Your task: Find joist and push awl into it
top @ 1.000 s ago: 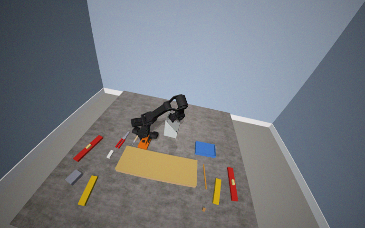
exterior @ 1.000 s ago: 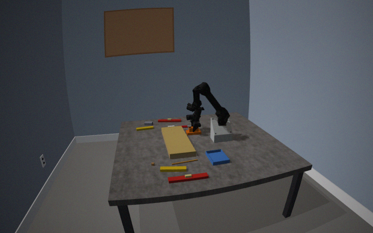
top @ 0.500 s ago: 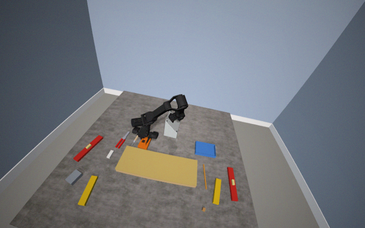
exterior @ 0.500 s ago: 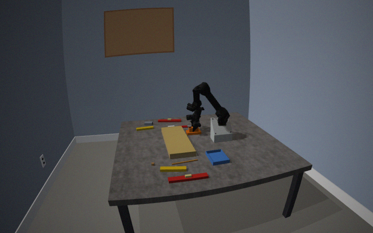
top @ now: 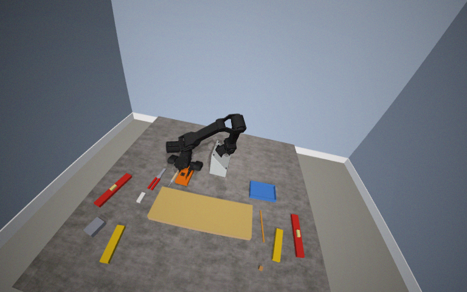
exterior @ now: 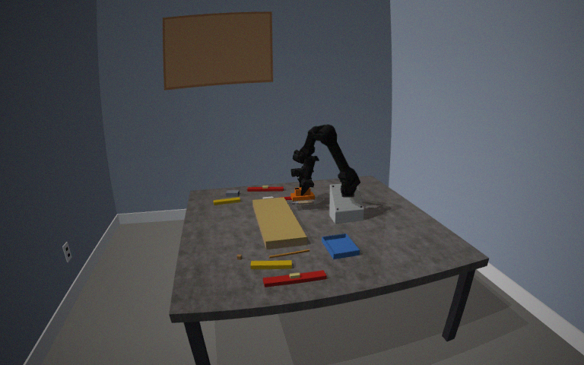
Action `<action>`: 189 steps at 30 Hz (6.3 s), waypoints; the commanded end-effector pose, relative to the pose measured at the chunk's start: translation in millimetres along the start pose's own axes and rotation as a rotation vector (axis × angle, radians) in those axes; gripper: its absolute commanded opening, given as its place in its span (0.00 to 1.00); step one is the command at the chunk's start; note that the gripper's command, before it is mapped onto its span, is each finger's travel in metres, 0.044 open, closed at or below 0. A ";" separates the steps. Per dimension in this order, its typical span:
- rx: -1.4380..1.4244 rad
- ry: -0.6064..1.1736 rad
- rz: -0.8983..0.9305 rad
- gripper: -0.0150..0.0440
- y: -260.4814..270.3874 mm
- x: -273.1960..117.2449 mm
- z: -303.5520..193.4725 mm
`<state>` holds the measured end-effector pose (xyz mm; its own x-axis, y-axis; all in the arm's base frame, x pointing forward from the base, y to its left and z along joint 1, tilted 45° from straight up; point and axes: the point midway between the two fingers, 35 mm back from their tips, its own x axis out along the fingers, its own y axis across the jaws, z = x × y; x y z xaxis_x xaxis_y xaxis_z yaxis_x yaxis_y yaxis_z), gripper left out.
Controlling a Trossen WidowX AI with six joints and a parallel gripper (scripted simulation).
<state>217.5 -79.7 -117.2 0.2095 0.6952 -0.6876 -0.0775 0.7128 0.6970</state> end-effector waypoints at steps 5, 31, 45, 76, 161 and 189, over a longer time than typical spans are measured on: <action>-0.009 -0.007 -0.008 0.25 1.5 -38.4 8.6; -0.037 -0.011 -0.010 0.25 -29.5 -31.5 99.4; -0.056 -0.014 0.000 0.25 -34.7 -18.0 155.1; -0.064 -0.015 0.007 0.25 -35.0 31.1 166.4; -0.057 -0.013 0.021 0.25 154.0 64.9 144.4; -0.055 -0.012 0.025 0.25 241.5 63.2 139.7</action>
<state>350.5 115.4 28.7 0.2208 0.7105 -0.6682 -0.1359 0.7008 0.7003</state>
